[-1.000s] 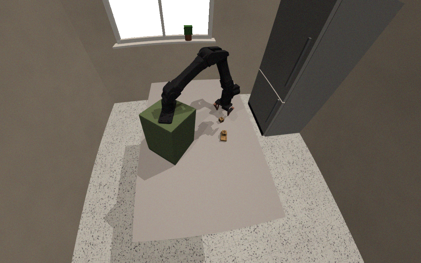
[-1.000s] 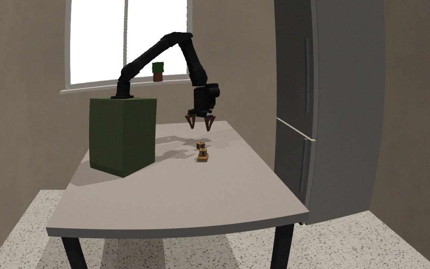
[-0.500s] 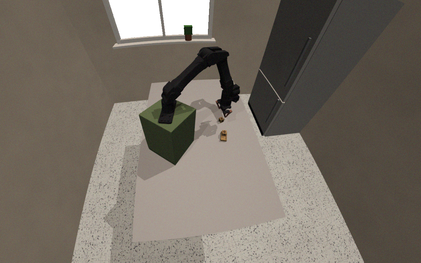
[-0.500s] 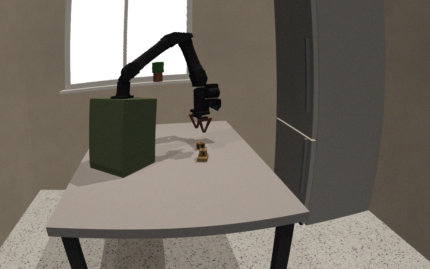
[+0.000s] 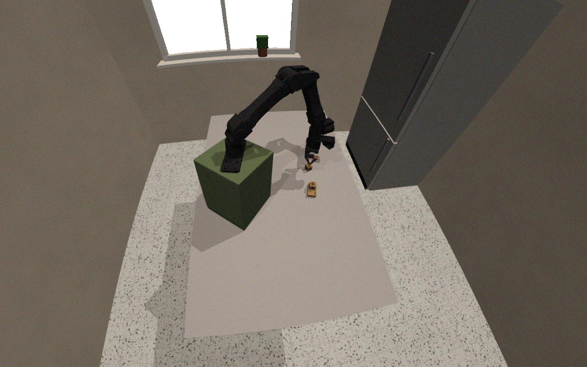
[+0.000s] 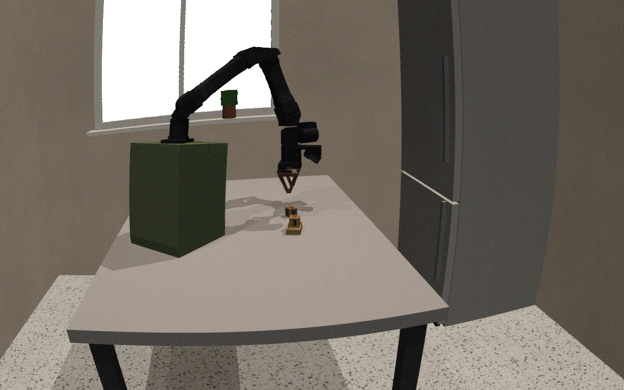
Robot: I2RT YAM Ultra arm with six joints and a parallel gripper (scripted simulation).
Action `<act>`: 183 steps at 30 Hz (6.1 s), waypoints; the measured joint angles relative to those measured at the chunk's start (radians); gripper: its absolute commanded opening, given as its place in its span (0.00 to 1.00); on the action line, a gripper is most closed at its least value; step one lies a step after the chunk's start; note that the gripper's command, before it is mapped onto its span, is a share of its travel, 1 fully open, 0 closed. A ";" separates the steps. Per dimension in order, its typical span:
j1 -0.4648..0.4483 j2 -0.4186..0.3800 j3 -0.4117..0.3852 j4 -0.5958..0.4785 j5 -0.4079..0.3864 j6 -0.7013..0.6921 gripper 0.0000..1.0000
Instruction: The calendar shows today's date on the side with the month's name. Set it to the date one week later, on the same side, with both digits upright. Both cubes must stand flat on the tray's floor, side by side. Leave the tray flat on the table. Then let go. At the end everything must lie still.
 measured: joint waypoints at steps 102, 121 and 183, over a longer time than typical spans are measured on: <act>0.004 0.087 0.030 0.051 0.000 0.947 0.47; 0.009 0.165 0.072 0.089 0.000 0.951 0.47; 0.008 0.147 0.058 0.080 0.000 0.950 0.47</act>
